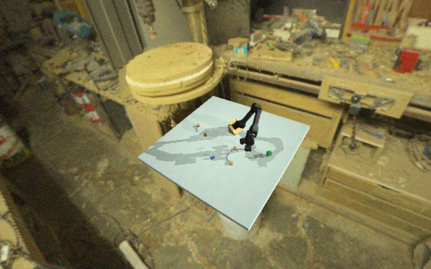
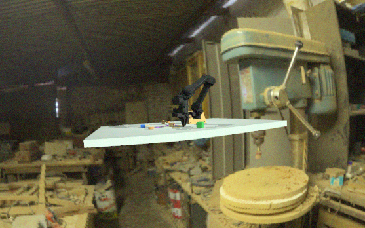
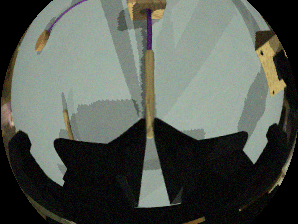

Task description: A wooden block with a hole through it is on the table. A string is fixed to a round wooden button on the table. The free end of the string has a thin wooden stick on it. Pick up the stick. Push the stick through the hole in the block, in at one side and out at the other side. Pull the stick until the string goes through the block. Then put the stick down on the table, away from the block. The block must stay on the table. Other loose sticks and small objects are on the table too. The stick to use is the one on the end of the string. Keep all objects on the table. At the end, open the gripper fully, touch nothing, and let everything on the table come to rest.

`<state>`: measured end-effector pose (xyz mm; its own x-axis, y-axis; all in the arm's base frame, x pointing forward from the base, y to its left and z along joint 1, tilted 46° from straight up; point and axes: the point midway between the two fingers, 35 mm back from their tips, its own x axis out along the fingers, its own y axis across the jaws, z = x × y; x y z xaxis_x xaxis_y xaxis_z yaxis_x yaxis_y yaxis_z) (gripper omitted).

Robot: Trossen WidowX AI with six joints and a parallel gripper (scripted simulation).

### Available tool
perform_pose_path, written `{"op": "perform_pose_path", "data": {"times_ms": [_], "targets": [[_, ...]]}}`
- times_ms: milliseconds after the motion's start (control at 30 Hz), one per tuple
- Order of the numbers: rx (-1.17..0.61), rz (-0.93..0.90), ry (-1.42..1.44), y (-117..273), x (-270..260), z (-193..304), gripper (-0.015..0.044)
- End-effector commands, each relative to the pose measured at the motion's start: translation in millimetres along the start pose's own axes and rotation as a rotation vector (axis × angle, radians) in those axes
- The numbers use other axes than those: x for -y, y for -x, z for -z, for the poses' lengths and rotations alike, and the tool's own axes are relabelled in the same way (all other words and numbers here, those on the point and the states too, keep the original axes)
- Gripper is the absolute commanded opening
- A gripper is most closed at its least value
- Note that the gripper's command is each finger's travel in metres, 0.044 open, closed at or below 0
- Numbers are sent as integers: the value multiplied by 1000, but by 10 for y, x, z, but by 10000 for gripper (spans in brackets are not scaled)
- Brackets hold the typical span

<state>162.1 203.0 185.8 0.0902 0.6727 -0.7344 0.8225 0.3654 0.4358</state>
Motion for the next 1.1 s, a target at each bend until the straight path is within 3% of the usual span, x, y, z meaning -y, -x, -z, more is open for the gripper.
{"op": "perform_pose_path", "data": {"times_ms": [0,733,1000,1067], "targets": [[-15,5,3,-12,14,34,0],[-15,5,3,-12,14,34,0],[3,2,1,69,-11,-17,210],[8,5,4,273,-31,-56,210]]}}
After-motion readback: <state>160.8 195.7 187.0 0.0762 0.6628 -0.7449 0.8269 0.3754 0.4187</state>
